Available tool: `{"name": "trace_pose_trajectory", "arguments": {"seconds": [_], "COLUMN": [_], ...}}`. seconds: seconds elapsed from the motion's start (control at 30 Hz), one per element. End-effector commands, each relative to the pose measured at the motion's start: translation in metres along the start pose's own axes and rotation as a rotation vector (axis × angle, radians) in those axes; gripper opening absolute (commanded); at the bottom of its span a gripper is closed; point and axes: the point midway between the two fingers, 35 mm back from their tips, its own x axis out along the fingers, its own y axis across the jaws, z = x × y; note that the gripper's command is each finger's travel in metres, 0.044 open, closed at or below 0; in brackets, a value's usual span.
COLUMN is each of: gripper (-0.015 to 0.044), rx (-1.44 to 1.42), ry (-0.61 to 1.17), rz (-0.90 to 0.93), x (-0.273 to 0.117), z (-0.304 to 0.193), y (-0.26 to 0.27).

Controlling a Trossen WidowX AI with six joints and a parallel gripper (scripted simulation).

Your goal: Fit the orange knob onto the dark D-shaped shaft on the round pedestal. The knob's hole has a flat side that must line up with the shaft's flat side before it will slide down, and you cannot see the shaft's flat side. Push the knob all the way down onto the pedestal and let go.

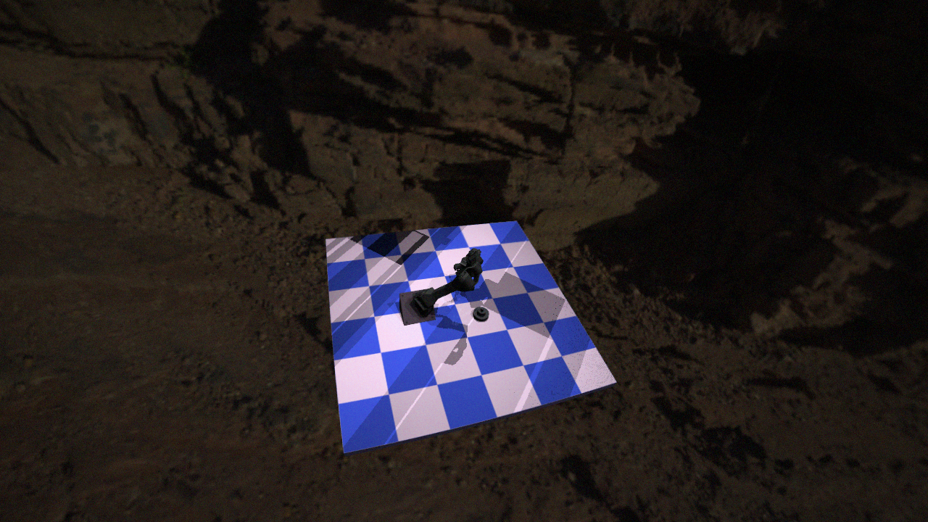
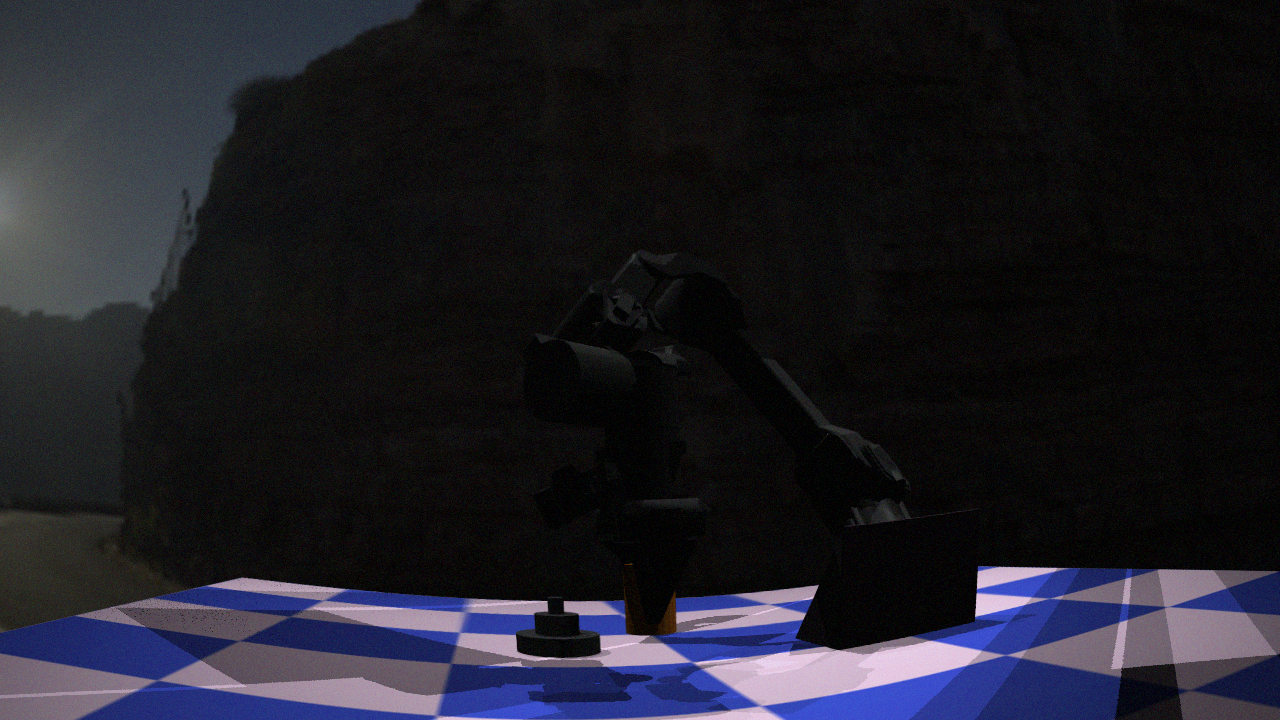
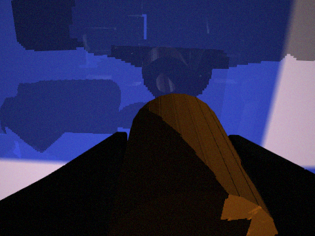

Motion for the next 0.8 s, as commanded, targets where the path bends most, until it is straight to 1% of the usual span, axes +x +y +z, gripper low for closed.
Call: {"name": "trace_pose_trajectory", "arguments": {"seconds": [0.0,0.33,0.57,0.77], "gripper": [0.0000,0.0000,0.0000,0.0000], "rx": [0.012,0.014,0.013,0.010], "ry": [-0.009,-0.006,-0.006,-0.006], "rz": [0.014,0.006,0.007,0.017], "x": [-0.032,-0.094,-0.095,-0.091], "z": [0.003,-0.006,-0.005,0.005], "y": [0.001,-0.002,-0.004,-0.016]}}
